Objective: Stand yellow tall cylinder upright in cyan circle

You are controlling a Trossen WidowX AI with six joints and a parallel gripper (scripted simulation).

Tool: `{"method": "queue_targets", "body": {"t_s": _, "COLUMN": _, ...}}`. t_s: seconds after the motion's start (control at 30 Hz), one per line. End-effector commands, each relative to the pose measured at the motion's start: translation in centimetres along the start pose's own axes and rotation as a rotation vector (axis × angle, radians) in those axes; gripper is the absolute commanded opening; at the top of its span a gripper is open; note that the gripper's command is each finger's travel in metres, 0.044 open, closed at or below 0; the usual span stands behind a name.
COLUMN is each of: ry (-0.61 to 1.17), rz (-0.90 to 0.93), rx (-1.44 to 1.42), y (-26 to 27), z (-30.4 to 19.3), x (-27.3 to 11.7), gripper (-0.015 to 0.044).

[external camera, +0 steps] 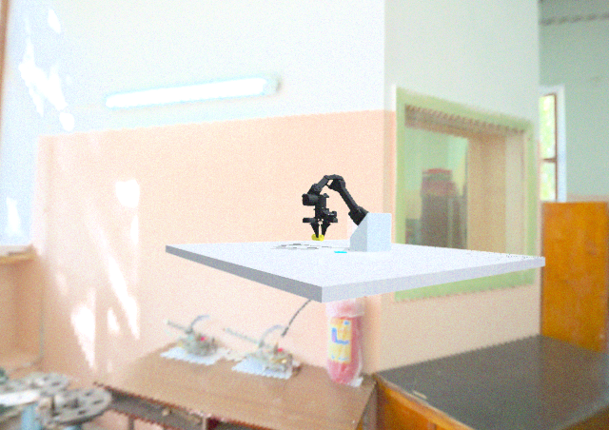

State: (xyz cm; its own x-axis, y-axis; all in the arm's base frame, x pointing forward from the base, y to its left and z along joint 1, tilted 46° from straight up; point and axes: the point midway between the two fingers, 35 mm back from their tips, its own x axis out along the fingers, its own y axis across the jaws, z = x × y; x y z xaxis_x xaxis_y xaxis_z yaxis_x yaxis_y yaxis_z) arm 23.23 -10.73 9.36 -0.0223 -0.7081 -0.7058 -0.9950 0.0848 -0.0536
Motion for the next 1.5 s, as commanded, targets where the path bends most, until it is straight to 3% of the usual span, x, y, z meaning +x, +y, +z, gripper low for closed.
{"method": "queue_targets", "body": {"t_s": 0.0, "ry": -0.005, "rz": -0.003, "rx": 0.006, "y": -0.1, "z": 0.0, "x": -1.3, "gripper": 0.0105}}
{"method": "queue_targets", "body": {"t_s": 0.6, "ry": 0.007, "rz": -0.001, "rx": 0.005, "y": 0.5, "z": -0.3, "x": -6.7, "gripper": 0.0105}}
{"method": "queue_targets", "body": {"t_s": 1.47, "ry": -0.006, "rz": -0.028, "rx": -0.012, "y": -0.9, "z": 5.7, "x": -7.5, "gripper": 0.0105}}
